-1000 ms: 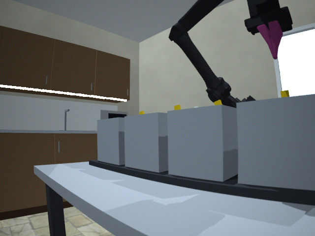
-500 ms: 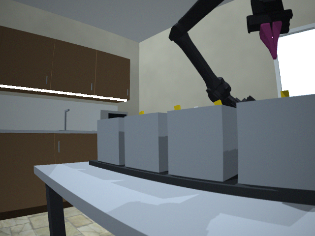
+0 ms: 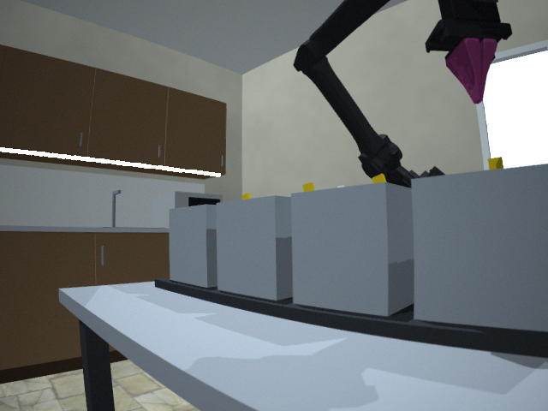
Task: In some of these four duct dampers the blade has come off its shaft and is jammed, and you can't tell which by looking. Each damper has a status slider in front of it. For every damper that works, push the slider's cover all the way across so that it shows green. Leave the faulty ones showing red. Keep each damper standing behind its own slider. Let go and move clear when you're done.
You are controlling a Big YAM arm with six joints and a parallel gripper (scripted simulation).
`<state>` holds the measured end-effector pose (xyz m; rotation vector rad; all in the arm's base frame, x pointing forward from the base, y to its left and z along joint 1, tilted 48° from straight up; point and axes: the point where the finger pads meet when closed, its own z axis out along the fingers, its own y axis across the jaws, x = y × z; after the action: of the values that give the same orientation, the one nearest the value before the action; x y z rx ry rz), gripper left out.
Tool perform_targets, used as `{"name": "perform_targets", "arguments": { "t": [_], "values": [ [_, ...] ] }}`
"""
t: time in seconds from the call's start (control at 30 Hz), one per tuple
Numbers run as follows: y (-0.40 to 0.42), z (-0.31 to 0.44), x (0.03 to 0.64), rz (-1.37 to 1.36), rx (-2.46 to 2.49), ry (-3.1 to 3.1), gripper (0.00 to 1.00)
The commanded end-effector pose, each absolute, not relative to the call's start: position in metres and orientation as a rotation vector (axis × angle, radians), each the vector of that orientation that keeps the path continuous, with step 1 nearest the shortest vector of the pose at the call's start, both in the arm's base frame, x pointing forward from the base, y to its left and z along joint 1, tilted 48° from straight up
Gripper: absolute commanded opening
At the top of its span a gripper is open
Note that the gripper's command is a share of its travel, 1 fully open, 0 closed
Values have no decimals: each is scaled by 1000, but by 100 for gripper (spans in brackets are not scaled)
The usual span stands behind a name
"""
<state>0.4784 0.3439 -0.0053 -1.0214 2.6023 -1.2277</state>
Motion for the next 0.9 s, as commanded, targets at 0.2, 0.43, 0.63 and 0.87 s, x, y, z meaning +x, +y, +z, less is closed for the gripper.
{"name": "perform_targets", "arguments": {
  "t": [0.2,0.43,0.63,0.87],
  "values": [
    [354,-3,476,-1274,-1460,2495,0],
    [355,-3,476,-1297,-1713,2411,0],
    [355,-3,476,-1304,-1857,2352,0],
    [356,-3,475,-1312,-2157,2204,0]
  ]
}}
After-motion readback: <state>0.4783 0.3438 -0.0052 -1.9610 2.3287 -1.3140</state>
